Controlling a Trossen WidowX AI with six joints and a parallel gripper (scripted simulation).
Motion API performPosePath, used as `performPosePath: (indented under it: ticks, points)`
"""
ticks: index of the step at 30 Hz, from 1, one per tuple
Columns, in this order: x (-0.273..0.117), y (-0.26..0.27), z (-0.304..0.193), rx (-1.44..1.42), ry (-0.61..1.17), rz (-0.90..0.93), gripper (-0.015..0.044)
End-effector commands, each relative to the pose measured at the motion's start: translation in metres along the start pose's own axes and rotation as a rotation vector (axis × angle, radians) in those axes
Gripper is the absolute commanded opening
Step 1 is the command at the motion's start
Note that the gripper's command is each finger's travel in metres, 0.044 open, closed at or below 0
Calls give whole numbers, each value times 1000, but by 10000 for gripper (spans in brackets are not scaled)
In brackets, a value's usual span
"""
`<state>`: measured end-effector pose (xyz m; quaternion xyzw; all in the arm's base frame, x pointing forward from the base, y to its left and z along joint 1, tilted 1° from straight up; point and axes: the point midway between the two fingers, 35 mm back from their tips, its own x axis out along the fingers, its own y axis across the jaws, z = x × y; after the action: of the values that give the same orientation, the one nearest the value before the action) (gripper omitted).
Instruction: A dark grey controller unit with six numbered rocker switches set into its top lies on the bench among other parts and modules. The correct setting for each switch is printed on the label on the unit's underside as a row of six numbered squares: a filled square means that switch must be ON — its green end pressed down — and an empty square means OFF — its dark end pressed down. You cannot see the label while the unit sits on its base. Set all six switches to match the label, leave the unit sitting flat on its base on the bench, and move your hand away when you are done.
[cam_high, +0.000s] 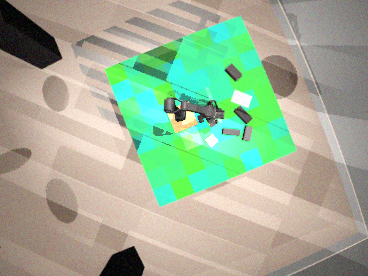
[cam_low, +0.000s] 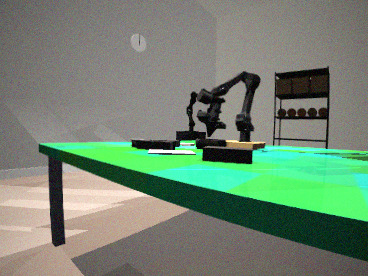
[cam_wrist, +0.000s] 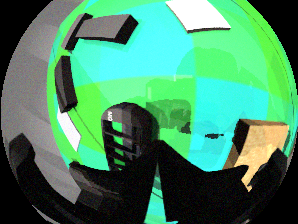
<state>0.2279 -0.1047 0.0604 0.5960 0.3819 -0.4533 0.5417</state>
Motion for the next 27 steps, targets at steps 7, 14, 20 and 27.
performPosePath:
  ticks: [7, 14, 20, 27]
  points:
    - [-5, 13, 2, 2, 30, -48, 105]
    - [-14, 47, 6, 11, 114, -186, 289]
    - [-16, 66, 9, 19, 168, -275, 440]
    - [-15, 66, 9, 19, 168, -275, 440]
